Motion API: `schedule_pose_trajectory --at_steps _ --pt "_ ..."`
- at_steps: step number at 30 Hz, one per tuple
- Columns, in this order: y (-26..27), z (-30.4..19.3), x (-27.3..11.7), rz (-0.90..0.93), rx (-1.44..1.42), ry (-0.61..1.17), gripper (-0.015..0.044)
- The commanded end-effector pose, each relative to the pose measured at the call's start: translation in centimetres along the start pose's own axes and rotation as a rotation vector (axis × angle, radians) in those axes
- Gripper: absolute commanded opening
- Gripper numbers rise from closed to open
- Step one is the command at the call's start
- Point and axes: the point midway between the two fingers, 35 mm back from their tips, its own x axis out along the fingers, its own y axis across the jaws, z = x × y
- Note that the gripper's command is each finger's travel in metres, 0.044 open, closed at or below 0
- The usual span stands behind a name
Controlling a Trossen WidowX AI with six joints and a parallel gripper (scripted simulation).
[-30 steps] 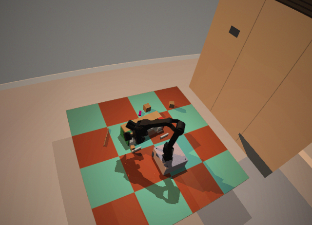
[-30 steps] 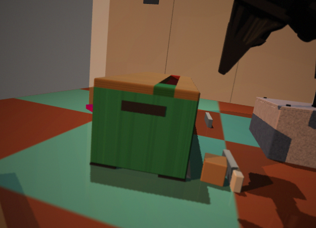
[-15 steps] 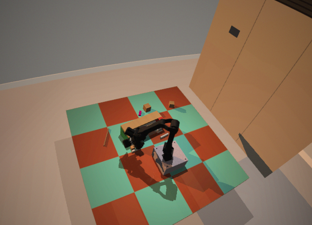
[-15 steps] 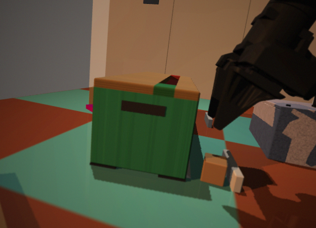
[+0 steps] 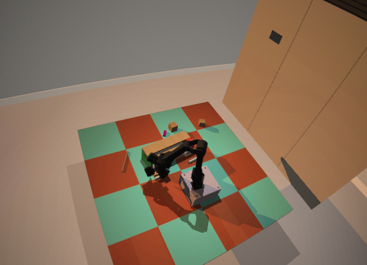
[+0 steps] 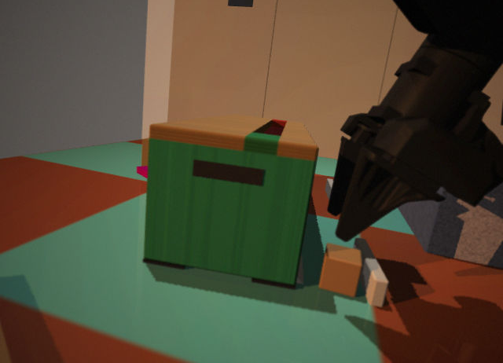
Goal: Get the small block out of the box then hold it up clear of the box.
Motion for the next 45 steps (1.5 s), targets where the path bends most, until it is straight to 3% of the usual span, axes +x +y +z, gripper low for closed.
schedule_pose_trajectory --at_steps 1,31,38,41,44,45 --pt "0.1 0.3 0.6 0.003 -0.004 -0.003 0.0285" --pt "0.5 2.1 4.8 0.004 -0.005 -0.003 0.0285" --pt "0.5 2.1 4.8 0.004 -0.005 -0.003 0.0101" --pt "0.5 2.1 4.8 0.004 -0.005 -0.003 0.0081" --pt "0.4 1.8 4.2 0.004 -0.004 -0.003 0.0003" --pt "0.4 1.6 3.8 0.005 -0.004 -0.003 0.0000"
